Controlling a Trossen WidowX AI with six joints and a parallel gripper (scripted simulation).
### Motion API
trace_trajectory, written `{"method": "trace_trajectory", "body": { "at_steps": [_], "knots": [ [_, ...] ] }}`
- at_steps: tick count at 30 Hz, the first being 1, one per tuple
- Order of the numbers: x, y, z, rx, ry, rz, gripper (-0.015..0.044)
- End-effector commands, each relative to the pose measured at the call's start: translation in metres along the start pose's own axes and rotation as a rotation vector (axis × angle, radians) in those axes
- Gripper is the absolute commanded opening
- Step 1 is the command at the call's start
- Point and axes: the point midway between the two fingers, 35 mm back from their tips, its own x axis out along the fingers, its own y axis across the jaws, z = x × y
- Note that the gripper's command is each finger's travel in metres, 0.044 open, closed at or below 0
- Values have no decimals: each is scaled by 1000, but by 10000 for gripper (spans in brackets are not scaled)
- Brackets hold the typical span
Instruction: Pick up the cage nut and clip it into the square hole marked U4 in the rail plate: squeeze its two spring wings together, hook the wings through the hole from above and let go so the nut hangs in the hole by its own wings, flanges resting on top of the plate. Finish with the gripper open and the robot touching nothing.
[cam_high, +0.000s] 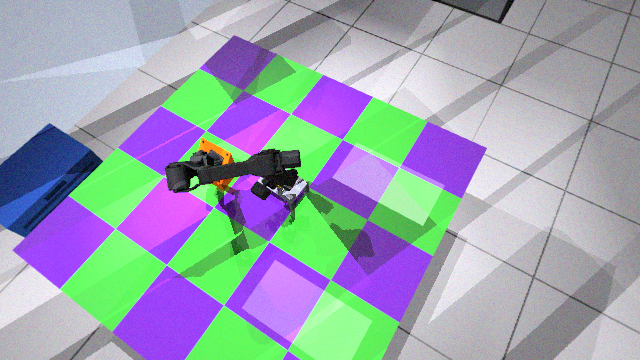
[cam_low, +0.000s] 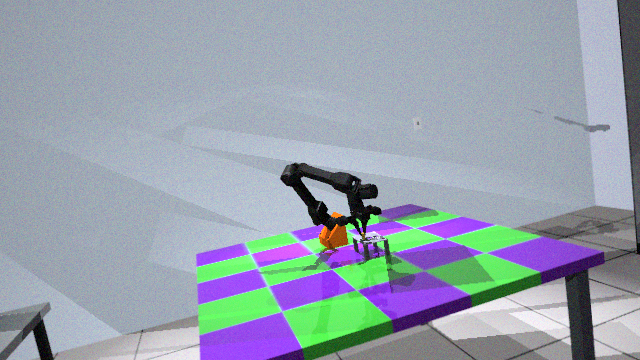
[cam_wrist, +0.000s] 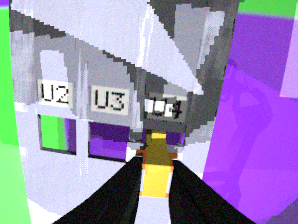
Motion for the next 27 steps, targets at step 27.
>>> {"method": "trace_trajectory", "body": {
  "at_steps": [27],
  "knots": [
    [0,-1,1,0,-3,43,37]
  ]
}}
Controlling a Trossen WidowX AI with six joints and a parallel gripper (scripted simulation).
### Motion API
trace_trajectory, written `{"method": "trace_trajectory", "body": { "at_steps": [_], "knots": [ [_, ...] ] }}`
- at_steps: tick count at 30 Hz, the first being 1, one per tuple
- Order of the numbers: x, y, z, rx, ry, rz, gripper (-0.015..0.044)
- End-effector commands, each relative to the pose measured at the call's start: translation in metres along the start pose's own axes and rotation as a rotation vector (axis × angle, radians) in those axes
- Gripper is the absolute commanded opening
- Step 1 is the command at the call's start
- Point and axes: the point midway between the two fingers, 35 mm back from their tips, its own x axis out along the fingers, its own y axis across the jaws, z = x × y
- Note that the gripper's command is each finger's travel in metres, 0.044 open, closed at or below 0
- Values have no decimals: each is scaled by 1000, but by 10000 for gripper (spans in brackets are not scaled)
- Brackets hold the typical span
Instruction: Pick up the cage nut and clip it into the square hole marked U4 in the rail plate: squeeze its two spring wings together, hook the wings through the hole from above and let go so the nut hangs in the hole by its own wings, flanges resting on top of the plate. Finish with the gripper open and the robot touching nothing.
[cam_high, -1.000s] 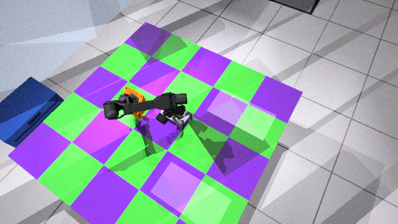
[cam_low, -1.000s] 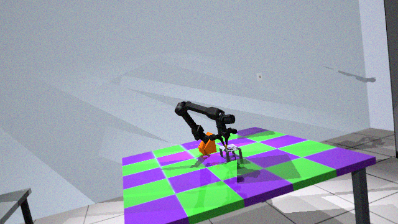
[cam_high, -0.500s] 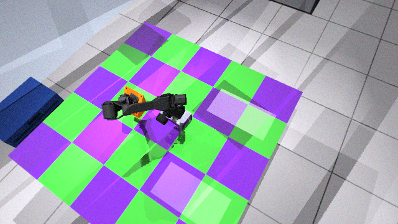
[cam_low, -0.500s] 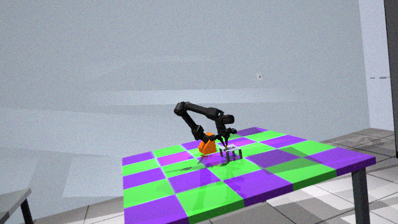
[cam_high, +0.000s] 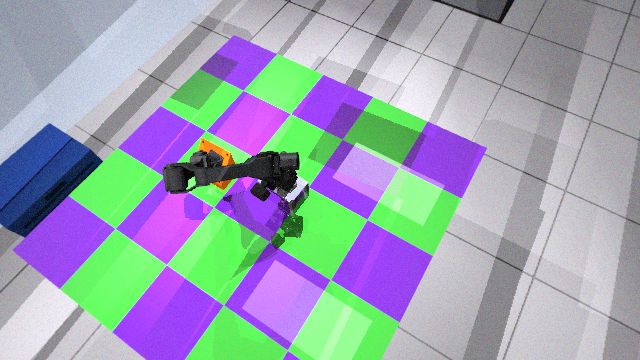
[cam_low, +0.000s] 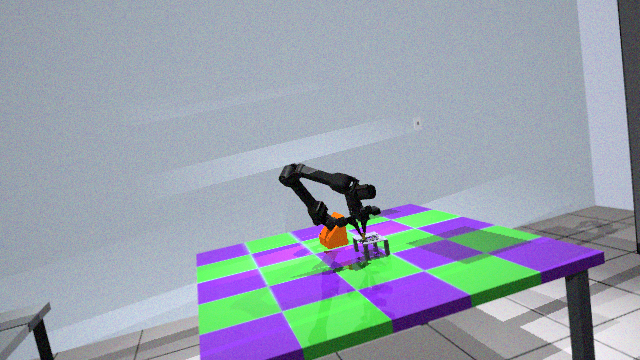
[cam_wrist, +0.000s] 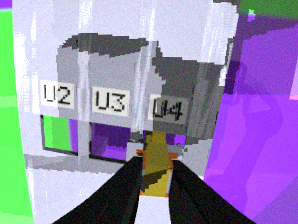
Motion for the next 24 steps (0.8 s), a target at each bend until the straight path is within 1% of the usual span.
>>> {"method": "trace_trajectory", "body": {
  "at_steps": [1,24],
  "knots": [
    [0,0,0,-1,0,5,37],
    [-1,0,0,-2,0,18,37]
  ]
}}
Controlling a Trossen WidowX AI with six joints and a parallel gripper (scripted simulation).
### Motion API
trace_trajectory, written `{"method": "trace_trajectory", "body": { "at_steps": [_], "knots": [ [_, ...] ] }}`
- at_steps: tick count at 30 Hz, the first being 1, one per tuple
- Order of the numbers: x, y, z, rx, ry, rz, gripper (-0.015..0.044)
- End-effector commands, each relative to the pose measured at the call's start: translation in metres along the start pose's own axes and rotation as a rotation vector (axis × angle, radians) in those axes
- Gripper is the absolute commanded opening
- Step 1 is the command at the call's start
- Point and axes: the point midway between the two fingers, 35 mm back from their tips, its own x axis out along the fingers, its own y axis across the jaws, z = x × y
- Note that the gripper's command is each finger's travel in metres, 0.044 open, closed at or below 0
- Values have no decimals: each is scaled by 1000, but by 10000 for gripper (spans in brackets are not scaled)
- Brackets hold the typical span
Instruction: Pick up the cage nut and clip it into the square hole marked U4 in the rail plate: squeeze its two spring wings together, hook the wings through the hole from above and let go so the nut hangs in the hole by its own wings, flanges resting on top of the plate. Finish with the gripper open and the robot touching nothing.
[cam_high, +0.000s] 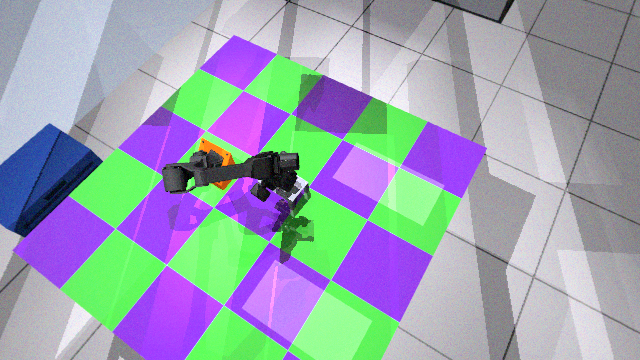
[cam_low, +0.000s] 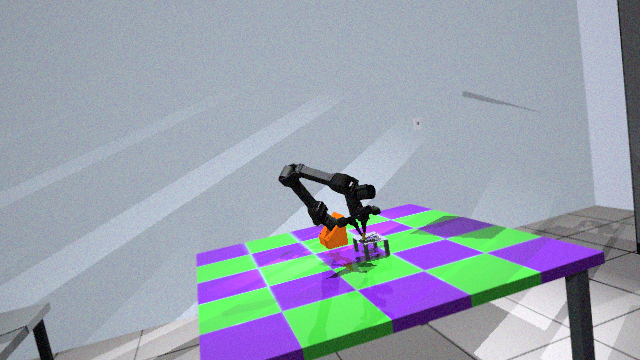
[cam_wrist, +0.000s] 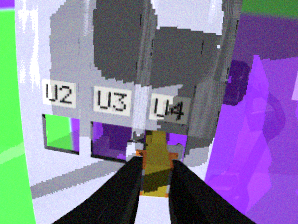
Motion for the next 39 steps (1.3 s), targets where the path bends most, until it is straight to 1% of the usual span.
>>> {"method": "trace_trajectory", "body": {
  "at_steps": [1,39],
  "knots": [
    [-1,0,0,0,-1,10,37],
    [0,-3,1,-1,-1,64,37]
  ]
}}
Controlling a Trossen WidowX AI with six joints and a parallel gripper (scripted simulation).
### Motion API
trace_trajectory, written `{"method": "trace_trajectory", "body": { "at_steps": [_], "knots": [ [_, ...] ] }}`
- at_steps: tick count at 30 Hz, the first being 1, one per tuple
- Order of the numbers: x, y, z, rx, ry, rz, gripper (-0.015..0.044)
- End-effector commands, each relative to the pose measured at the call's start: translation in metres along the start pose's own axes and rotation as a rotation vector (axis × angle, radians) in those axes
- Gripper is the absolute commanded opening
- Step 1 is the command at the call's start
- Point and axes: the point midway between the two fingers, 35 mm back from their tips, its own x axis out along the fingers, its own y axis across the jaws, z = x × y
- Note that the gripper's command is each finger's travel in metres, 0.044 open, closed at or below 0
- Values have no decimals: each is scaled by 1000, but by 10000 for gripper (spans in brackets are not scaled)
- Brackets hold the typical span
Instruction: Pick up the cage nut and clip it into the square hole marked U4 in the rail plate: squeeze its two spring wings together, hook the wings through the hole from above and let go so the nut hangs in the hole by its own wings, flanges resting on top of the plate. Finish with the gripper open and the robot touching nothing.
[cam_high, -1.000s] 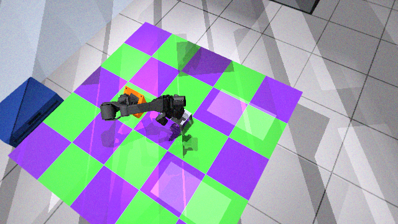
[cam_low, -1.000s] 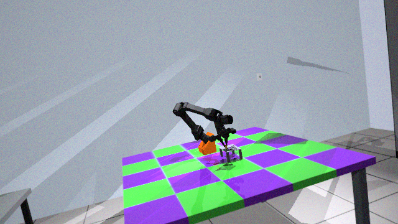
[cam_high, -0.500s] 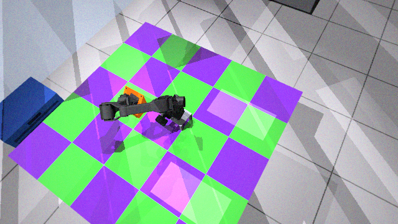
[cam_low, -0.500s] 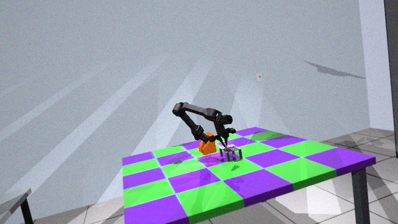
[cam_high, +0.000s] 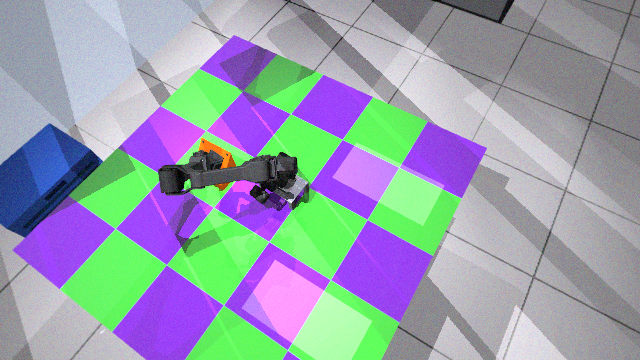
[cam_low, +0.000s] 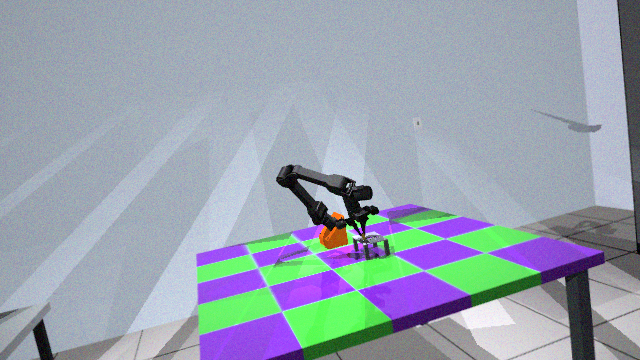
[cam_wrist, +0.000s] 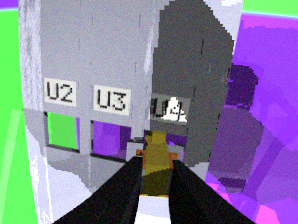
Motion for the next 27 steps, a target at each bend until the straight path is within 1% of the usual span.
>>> {"method": "trace_trajectory", "body": {
  "at_steps": [1,27],
  "knots": [
    [-1,0,1,1,-4,11,37],
    [-1,-2,1,0,-4,46,37]
  ]
}}
